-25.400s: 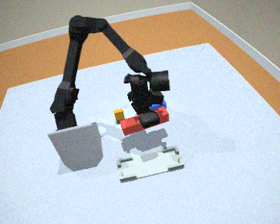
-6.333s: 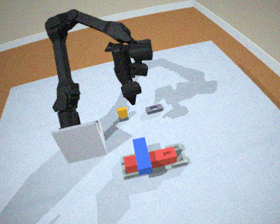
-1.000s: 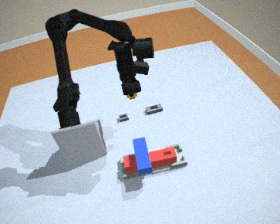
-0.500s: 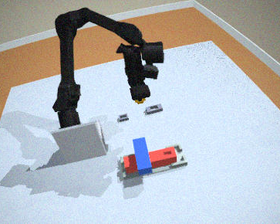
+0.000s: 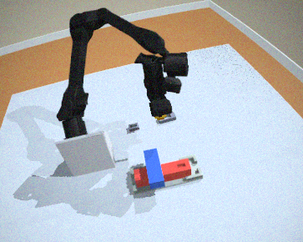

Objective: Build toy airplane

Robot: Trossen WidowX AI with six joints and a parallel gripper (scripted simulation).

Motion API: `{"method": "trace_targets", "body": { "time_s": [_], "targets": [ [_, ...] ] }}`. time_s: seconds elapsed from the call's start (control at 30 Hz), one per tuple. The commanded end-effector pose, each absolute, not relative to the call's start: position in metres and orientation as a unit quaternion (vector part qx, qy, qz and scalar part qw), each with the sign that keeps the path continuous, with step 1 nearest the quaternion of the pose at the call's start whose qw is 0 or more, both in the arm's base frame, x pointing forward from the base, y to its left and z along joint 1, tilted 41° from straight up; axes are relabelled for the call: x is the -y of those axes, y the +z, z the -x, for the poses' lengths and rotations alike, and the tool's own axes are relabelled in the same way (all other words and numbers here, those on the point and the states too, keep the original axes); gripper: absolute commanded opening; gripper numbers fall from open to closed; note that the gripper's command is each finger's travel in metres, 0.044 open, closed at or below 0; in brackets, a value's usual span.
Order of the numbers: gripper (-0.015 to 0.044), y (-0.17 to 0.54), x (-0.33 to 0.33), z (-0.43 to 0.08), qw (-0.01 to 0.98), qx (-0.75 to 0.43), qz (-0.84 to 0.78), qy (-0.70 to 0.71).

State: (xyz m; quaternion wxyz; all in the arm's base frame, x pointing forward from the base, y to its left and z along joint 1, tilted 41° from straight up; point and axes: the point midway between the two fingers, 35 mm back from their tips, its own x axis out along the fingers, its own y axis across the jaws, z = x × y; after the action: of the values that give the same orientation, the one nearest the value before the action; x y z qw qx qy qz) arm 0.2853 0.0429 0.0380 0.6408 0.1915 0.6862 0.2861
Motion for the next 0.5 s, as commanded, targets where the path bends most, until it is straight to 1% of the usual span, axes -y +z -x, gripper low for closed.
{"method": "trace_targets", "body": {
  "time_s": [0.0,0.47],
  "targets": [
    [0.0000,0.031,-0.037,-0.291,0.642,-0.685,-0.188,0.287],
    [0.0000,-0.002,-0.015,-0.309,0.642,-0.685,-0.190,0.287]
  ]
}}
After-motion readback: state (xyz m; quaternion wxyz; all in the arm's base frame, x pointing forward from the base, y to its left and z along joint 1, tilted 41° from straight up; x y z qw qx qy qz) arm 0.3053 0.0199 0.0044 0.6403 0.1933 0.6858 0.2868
